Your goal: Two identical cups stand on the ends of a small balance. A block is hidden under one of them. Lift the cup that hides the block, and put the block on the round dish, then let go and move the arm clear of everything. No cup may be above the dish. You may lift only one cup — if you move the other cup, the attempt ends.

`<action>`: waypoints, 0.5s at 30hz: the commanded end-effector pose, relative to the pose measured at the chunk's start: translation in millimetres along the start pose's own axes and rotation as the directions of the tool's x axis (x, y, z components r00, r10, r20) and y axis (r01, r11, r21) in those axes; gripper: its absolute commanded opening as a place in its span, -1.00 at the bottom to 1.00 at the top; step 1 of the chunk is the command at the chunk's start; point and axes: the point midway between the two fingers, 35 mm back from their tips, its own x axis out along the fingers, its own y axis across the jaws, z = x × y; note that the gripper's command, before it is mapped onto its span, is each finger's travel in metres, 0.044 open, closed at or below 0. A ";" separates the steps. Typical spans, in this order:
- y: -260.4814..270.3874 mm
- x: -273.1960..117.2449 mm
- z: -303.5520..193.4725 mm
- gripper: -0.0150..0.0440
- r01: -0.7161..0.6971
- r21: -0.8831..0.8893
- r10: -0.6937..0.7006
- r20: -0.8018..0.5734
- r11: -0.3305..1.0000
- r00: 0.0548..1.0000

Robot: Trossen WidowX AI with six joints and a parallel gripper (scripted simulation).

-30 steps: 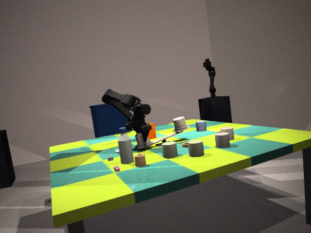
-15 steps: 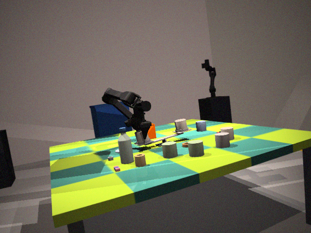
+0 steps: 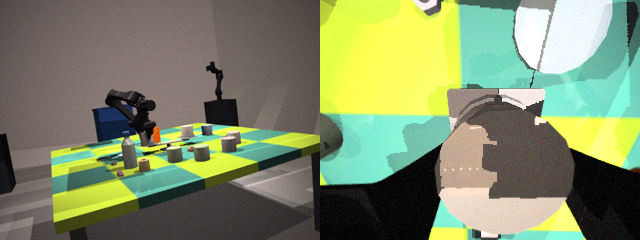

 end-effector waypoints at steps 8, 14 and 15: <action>5.3 -19.0 1.2 -0.49 -0.034 0.007 0.034 -0.002 0.999 0.999; 5.5 -26.9 1.1 -0.49 -0.041 0.004 0.041 -0.003 0.999 0.999; 5.5 -28.2 1.0 -0.49 -0.042 0.003 0.042 -0.003 0.999 0.999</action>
